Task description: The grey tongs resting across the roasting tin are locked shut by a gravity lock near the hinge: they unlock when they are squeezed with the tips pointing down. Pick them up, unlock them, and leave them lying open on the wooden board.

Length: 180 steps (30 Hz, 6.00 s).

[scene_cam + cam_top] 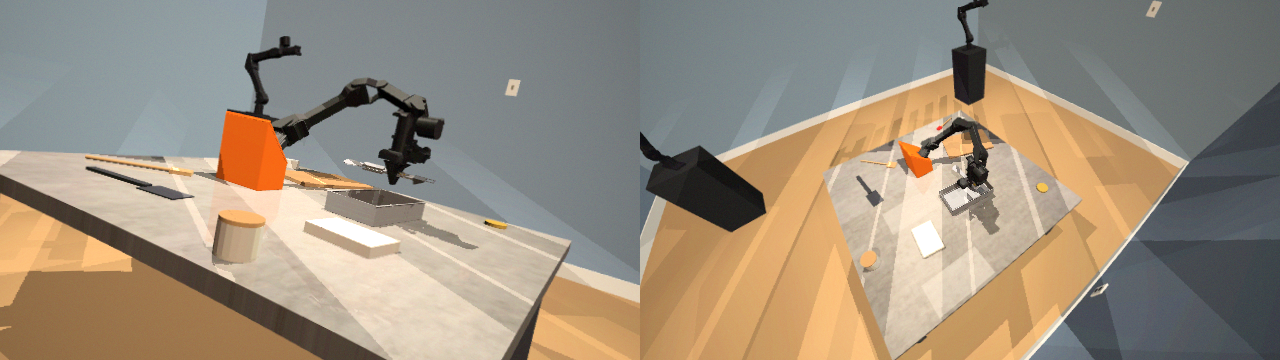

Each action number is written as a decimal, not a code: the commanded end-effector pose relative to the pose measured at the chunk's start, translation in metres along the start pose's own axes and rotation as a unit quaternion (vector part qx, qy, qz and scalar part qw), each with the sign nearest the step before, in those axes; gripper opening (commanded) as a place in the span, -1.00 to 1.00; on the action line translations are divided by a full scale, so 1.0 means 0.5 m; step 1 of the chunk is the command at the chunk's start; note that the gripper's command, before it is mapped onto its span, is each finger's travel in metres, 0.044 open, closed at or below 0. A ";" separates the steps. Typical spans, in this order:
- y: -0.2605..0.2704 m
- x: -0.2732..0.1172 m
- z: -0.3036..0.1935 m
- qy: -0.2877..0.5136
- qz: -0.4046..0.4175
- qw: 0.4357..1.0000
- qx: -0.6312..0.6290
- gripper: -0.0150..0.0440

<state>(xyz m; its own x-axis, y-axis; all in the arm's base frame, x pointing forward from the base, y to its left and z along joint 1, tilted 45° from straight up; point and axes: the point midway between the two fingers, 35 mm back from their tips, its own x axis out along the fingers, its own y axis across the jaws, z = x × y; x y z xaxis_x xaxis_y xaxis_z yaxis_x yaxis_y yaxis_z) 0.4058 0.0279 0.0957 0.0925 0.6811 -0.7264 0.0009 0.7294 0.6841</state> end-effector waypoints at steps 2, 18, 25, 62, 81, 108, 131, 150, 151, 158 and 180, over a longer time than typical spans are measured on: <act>0.061 -0.004 -0.019 -0.001 -0.005 0.999 -0.032 -1.00; 0.260 -0.012 -0.114 -0.004 -0.001 0.989 -0.150 -1.00; 0.336 -0.020 -0.173 -0.005 0.007 0.979 -0.202 -1.00; 0.522 0.029 -0.414 0.028 -0.029 0.928 -0.371 -1.00; 0.583 0.030 -0.558 0.025 -0.036 0.891 -0.452 -1.00; 0.623 -0.024 -0.744 -0.002 0.006 0.843 -0.537 -1.00; 0.648 -0.058 -0.805 -0.084 0.078 0.794 -0.597 -1.00; 0.669 -0.136 -0.839 -0.280 0.206 0.713 -0.609 -1.00; 0.668 -0.141 -0.840 -0.288 0.212 0.711 -0.605 -1.00; 0.648 -0.170 -0.838 -0.338 0.242 0.705 -0.575 -1.00; 0.566 -0.199 -0.808 -0.389 0.274 0.736 -0.482 -1.00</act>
<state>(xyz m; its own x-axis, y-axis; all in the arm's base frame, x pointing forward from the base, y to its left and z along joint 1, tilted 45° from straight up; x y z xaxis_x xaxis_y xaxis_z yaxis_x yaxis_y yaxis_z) -0.0071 0.1941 0.3354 0.3524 0.9230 0.1546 -0.9234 0.3160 0.2180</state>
